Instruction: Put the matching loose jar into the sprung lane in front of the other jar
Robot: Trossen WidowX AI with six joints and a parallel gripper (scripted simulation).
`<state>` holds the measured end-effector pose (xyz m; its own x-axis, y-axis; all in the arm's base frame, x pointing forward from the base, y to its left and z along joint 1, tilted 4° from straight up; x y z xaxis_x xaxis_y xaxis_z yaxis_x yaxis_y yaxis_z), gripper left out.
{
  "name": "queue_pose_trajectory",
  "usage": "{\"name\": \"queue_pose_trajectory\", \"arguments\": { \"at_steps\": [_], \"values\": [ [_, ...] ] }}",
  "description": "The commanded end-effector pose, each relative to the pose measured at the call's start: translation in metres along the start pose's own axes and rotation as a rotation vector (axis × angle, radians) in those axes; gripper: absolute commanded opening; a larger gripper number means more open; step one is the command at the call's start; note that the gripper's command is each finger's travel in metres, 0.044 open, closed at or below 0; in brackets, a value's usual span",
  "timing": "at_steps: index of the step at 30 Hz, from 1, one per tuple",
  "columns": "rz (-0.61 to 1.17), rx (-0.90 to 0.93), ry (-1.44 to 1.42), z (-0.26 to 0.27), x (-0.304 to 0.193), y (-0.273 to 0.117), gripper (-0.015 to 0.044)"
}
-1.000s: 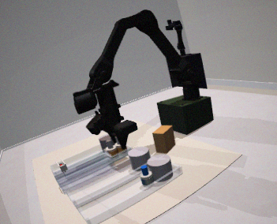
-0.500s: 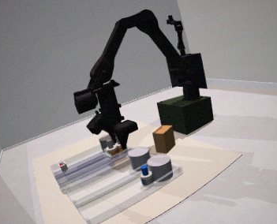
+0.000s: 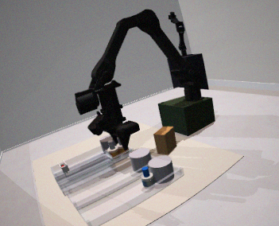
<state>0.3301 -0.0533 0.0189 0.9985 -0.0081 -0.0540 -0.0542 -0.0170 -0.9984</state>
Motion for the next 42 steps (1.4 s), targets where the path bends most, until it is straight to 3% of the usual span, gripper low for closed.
{"name": "queue_pose_trajectory", "arguments": {
  "at_steps": [1, 27, 37, 42],
  "values": [
    [-0.013, 0.002, 0.000, 0.0000, 0.0010, -0.0004, 0.0000],
    [-0.012, 0.002, 0.000, -0.0002, -0.0047, 0.0002, 0.0000],
    [-0.012, 0.002, 0.000, -0.0003, -0.0043, 0.0003, 0.0263],
    [-0.012, 0.002, 0.000, -0.0003, -0.0043, -0.0022, 0.0270]
  ]
}}
Point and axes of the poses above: the point midway between the two fingers, 35 mm back from their tips, its own y axis out along the fingers, its own z axis across the jaws, x = y × z, the point moved 7 cm from there along -y, back along the fingers, and after that the axes turned 1 degree about -y, right-handed, at the moved point
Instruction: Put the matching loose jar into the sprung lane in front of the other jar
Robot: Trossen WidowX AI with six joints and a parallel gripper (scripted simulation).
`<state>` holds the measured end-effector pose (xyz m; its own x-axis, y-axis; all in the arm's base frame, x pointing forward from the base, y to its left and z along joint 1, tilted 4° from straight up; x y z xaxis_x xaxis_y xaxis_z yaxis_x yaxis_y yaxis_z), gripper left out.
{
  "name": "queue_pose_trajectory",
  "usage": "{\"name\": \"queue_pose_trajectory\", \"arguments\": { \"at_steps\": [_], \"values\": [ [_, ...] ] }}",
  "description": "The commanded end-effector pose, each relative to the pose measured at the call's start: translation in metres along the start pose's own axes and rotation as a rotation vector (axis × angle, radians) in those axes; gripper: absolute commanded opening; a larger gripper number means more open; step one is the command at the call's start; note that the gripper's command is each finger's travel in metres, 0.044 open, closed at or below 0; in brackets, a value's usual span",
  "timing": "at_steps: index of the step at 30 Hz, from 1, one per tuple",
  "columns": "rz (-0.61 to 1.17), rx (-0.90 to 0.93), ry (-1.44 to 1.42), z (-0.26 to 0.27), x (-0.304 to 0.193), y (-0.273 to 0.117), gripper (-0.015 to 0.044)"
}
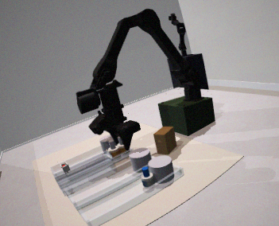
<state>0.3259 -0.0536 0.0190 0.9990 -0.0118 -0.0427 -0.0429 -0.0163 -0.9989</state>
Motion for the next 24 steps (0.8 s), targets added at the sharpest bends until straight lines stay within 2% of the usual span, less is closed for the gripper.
{"name": "queue_pose_trajectory", "arguments": {
  "at_steps": [1, 5, 14, 24],
  "values": [
    [-0.001, 0.002, -0.004, 0.000, 0.000, -0.005, 0.0270],
    [-0.001, 0.002, -0.004, 0.000, 0.000, -0.019, 0.0270],
    [-0.001, 0.001, -0.004, 0.000, -0.002, -0.020, 0.0270],
    [0.002, 0.001, -0.004, -0.001, -0.030, -0.021, 0.0270]
  ]
}}
Point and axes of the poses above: the point midway between the two fingers, 35 mm back from their tips, its own y axis out along the fingers, its own z axis across the jaws, x = y × z, the point moved 7 cm from there along -y, back along the fingers, and after that the axes turned 1 degree about -y, right-handed, at the moved point
